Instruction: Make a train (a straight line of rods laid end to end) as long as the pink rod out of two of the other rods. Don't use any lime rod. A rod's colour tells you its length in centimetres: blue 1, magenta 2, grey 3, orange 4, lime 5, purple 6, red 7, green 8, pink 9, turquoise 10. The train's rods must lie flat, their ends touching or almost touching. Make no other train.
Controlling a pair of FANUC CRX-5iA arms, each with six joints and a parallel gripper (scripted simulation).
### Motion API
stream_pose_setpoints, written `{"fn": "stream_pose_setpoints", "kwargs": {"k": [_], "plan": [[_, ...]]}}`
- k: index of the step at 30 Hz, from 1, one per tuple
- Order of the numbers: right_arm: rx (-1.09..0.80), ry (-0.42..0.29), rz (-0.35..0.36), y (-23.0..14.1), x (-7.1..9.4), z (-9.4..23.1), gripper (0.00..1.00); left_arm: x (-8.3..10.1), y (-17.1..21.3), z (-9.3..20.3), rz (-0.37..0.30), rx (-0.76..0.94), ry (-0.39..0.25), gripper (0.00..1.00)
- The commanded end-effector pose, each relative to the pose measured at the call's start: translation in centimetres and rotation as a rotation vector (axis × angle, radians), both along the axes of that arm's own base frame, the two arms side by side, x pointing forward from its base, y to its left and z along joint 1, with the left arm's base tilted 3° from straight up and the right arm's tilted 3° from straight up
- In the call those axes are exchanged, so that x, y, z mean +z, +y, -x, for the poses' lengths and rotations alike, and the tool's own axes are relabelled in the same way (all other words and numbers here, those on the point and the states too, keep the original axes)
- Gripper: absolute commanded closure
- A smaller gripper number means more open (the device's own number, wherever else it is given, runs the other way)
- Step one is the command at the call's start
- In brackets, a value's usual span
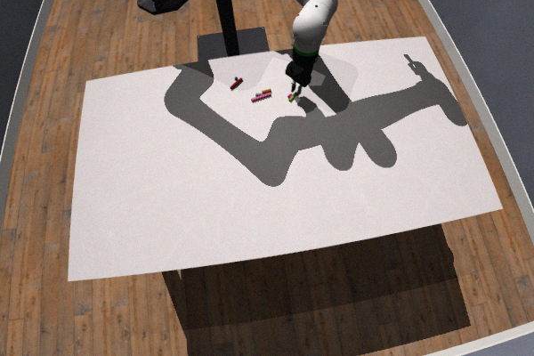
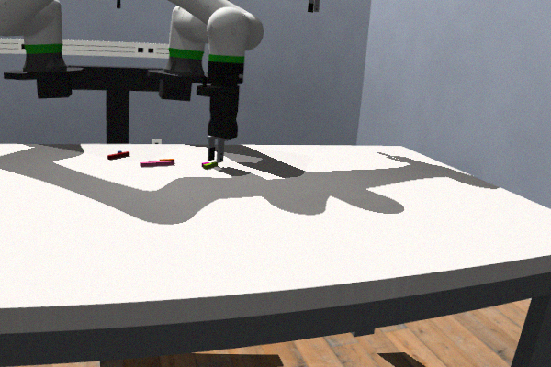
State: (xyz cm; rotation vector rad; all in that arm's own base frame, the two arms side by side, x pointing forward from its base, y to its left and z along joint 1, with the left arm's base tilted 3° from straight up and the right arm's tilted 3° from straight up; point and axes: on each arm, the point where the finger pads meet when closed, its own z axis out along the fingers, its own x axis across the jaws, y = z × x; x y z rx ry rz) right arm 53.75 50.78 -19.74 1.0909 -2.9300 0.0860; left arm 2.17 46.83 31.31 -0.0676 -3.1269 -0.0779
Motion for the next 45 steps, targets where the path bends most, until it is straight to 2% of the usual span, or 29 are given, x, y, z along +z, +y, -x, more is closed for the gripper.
{"fn": "stream_pose_setpoints", "kwargs": {"k": [1, 14, 45], "plan": [[0.000, -0.002, -0.002, 0.07, -0.10, -0.08, 0.46, 0.09, 0.02, -0.02, -0.002, 0.000, 0.000, 0.00], [0.000, -0.002, -0.002, 0.03, -0.80, -0.08, 0.46, 0.09, 0.02, -0.02, -0.002, 0.000, 0.000, 0.00], [0.000, -0.002, -0.002, 0.03, -0.82, -0.08, 0.46, 0.09, 0.02, -0.02, -0.002, 0.000, 0.000, 0.00]]}}
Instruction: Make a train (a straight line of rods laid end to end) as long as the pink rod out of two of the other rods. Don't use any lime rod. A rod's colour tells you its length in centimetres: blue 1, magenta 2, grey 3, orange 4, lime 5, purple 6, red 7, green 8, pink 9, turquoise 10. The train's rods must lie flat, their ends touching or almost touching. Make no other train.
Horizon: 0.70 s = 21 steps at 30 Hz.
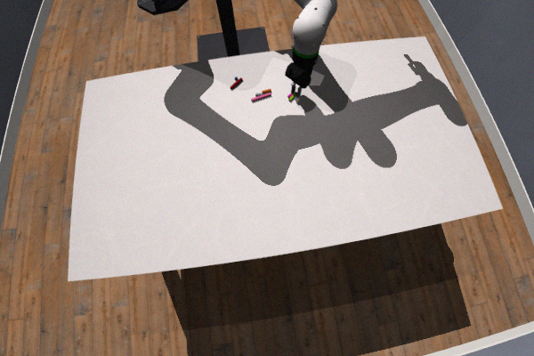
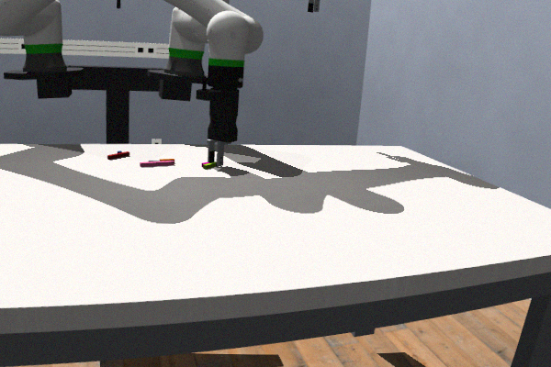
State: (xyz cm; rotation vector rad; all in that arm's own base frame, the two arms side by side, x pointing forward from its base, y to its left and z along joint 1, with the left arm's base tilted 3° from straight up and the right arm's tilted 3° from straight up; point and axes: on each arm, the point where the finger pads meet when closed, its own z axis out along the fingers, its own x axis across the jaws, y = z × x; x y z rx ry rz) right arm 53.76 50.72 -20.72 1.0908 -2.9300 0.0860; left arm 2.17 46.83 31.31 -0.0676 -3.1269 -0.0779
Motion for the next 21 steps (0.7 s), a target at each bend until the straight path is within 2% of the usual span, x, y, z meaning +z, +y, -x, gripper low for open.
{"fn": "stream_pose_setpoints", "kwargs": {"k": [1, 7, 8, 21], "plan": [[0.000, -0.002, -0.002, 0.09, 0.16, -0.08, 0.46, 0.09, 0.02, -0.02, -0.002, 0.000, 0.000, 0.00], [0.000, -0.002, -0.002, 0.09, 0.16, -0.08, 0.46, 0.09, 0.02, -0.02, -0.002, 0.000, 0.000, 0.00], [0.000, -0.002, -0.002, 0.09, 0.16, -0.08, 0.76, 0.09, 0.02, -0.02, -0.002, 0.000, 0.000, 0.00], [0.000, -0.002, -0.002, 0.09, 0.16, -0.08, 0.76, 0.09, 0.02, -0.02, -0.002, 0.000, 0.000, 0.00]]}}
